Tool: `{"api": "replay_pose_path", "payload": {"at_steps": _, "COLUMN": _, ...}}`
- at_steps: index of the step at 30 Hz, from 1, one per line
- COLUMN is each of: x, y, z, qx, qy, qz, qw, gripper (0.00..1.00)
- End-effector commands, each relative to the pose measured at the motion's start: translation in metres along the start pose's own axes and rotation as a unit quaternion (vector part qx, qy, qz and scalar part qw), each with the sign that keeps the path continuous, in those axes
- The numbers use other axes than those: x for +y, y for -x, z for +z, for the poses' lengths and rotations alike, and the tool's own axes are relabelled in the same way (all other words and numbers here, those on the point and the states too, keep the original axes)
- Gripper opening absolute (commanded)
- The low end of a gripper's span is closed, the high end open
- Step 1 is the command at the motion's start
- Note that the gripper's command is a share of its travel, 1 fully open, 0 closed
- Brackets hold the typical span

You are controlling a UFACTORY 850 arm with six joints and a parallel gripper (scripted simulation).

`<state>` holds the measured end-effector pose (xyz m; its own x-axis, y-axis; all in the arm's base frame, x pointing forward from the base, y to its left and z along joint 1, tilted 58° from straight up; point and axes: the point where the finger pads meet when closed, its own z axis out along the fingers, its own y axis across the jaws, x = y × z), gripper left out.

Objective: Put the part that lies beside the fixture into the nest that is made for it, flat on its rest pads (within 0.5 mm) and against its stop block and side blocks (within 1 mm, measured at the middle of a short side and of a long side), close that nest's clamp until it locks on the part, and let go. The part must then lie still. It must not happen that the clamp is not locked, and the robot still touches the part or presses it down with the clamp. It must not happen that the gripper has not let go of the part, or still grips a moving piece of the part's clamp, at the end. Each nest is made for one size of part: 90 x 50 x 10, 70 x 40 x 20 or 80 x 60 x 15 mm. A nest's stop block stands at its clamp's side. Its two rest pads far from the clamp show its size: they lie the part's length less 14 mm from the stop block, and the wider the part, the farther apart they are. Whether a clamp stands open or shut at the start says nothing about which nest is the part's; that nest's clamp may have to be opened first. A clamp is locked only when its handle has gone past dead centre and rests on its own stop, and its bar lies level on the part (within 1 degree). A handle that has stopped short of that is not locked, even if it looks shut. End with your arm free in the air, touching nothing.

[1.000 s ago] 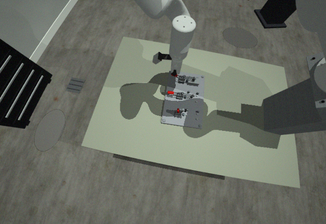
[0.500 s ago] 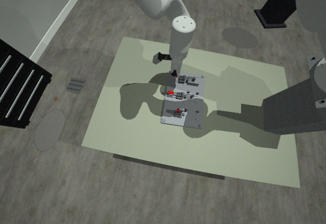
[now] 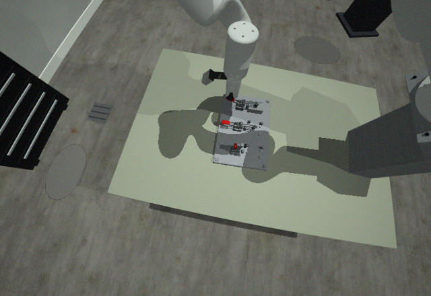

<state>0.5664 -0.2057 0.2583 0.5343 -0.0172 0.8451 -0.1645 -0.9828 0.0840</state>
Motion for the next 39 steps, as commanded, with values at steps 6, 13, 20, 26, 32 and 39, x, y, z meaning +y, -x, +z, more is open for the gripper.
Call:
{"api": "replay_pose_path", "payload": {"at_steps": 6, "x": 0.0001, "y": -0.0001, "z": 0.0011, "qx": 0.000, "qy": 0.000, "qz": 0.000, "qw": 1.000, "gripper": 0.00}}
{"api": "replay_pose_path", "payload": {"at_steps": 13, "x": 0.0001, "y": -0.0001, "z": 0.0011, "qx": 0.000, "qy": 0.000, "qz": 0.000, "qw": 1.000, "gripper": 0.00}}
{"api": "replay_pose_path", "payload": {"at_steps": 20, "x": 0.0001, "y": -0.0001, "z": 0.0027, "qx": 0.000, "qy": 0.000, "qz": 0.000, "qw": 1.000, "gripper": 0.00}}
{"api": "replay_pose_path", "payload": {"at_steps": 26, "x": 0.0001, "y": -0.0001, "z": 0.0031, "qx": 0.000, "qy": 0.000, "qz": 0.000, "qw": 1.000, "gripper": 0.00}}
{"api": "replay_pose_path", "payload": {"at_steps": 32, "x": 0.0001, "y": -0.0001, "z": 0.0031, "qx": 0.000, "qy": 0.000, "qz": 0.000, "qw": 1.000, "gripper": 0.00}}
{"api": "replay_pose_path", "payload": {"at_steps": 39, "x": 0.0001, "y": -0.0001, "z": 0.0043, "qx": 0.000, "qy": 0.000, "qz": 0.000, "qw": 1.000, "gripper": 0.00}}
